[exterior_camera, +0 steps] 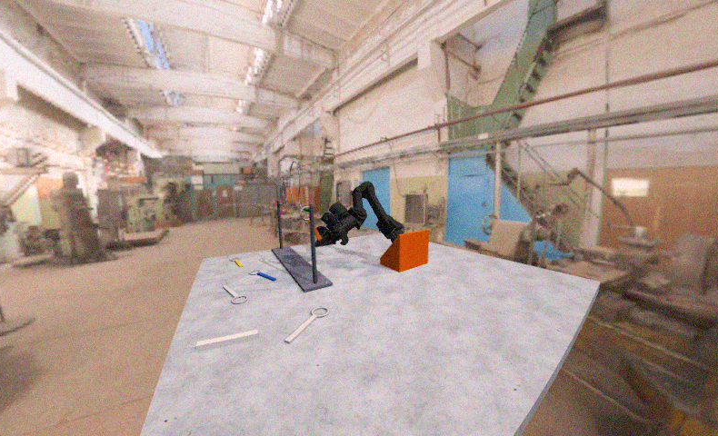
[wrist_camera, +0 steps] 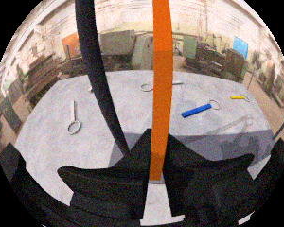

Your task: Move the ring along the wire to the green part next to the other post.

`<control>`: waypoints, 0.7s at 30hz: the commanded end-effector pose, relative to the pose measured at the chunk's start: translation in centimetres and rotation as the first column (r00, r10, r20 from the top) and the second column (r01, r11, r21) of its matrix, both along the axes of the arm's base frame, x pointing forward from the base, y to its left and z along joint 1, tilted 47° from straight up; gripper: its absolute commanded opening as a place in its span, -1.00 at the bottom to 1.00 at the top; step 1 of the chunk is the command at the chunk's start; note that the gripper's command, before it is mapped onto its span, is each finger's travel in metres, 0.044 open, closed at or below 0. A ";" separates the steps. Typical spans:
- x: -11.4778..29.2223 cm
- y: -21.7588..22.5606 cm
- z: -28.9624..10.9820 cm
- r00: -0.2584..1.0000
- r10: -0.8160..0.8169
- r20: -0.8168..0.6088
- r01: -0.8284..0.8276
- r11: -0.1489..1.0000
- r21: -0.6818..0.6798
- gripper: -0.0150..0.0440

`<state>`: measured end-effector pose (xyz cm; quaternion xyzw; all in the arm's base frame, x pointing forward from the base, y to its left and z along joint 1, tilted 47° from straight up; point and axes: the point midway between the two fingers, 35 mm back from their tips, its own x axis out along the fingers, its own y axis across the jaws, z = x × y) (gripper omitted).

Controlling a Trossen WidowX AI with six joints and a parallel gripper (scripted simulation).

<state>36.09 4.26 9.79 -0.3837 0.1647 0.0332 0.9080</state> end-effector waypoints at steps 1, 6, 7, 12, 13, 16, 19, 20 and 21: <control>0.0 0.0 0.0 1.000 0.000 0.000 0.000 1.000 0.000 -0.47; 0.0 0.0 0.0 1.000 0.000 0.000 0.000 1.000 0.000 -0.02; -0.1 0.0 0.1 1.000 0.000 0.000 0.000 1.000 0.000 0.05; -0.9 0.1 0.5 1.000 0.001 -0.001 -0.001 1.000 -0.001 0.05; -1.1 0.1 0.5 1.000 0.001 -0.001 -0.001 1.000 -0.001 0.05; -1.8 0.2 0.8 1.000 0.001 -0.002 -0.001 1.000 -0.001 0.05; -2.4 0.2 1.0 1.000 0.001 -0.002 -0.001 1.000 -0.001 0.05; -2.7 0.3 1.1 1.000 0.002 -0.002 -0.002 1.000 -0.002 0.05; -2.9 0.3 1.2 1.000 0.002 -0.002 -0.002 1.000 -0.002 0.05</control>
